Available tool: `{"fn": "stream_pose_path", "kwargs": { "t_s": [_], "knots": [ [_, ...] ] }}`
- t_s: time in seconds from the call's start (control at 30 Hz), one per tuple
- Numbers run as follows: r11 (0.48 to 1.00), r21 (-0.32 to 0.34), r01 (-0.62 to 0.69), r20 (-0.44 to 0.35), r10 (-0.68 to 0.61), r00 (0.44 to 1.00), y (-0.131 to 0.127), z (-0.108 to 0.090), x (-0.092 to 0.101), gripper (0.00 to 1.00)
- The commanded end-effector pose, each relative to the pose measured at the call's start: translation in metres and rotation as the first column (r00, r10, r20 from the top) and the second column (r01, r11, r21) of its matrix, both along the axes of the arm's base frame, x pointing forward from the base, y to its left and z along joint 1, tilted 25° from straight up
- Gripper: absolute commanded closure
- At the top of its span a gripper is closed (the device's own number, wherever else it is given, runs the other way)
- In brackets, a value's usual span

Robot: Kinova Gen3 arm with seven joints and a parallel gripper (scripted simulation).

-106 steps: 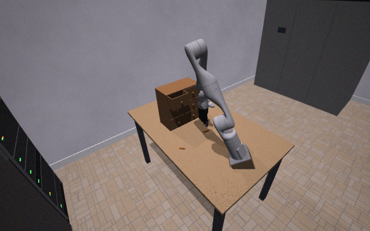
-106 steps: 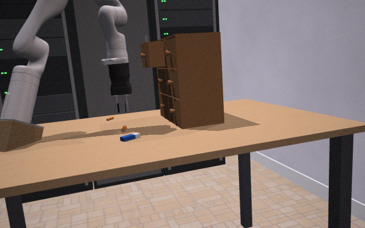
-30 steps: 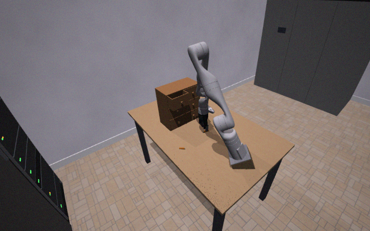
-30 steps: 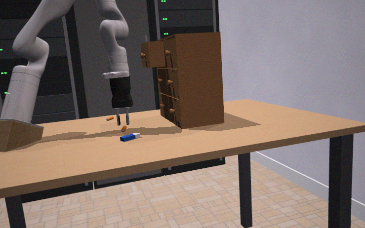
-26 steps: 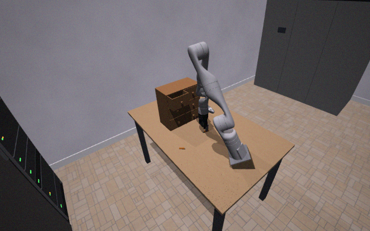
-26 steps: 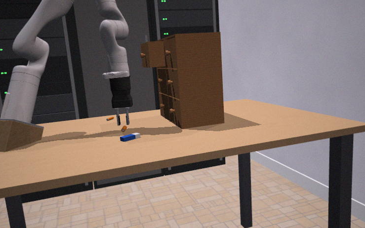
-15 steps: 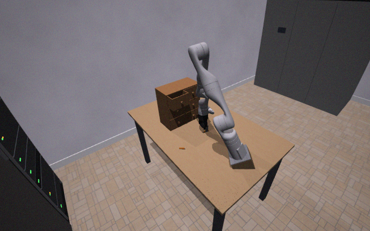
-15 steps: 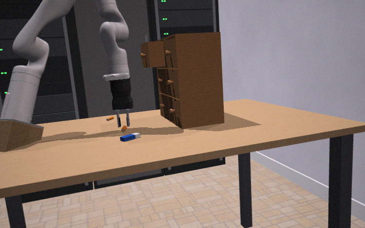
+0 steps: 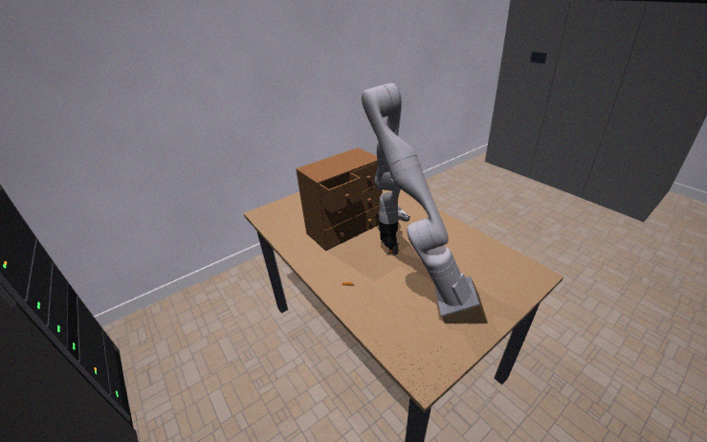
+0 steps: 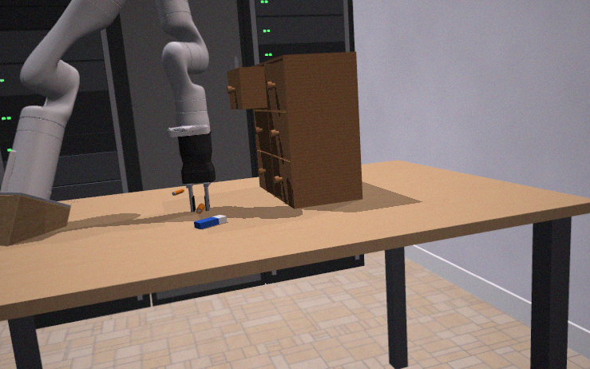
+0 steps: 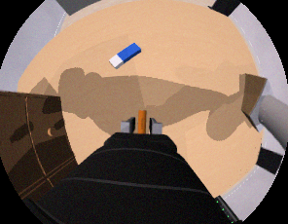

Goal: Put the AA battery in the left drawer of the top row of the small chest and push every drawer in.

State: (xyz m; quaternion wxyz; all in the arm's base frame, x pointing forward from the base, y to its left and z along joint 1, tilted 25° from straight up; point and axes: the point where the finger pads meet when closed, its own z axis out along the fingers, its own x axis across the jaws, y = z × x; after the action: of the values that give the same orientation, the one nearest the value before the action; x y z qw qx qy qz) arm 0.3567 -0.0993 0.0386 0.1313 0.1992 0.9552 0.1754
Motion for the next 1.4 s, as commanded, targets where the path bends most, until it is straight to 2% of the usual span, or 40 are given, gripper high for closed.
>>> {"fn": "stream_pose_path", "kwargs": {
  "t_s": [0.0,0.43,0.47,1.37],
  "knots": [
    [1.000,0.001,0.000,-0.002,0.000,1.000,0.0008,-0.0014,-0.0013,0.39],
    [1.000,0.000,0.000,-0.001,0.000,1.000,0.0006,-0.0011,-0.0011,0.39],
    [1.000,0.000,0.000,-0.001,0.000,1.000,0.0006,-0.0011,-0.0011,0.69],
    [1.000,0.003,-0.003,-0.001,0.003,1.000,0.0014,0.0024,-0.0021,0.69]
  ]
}}
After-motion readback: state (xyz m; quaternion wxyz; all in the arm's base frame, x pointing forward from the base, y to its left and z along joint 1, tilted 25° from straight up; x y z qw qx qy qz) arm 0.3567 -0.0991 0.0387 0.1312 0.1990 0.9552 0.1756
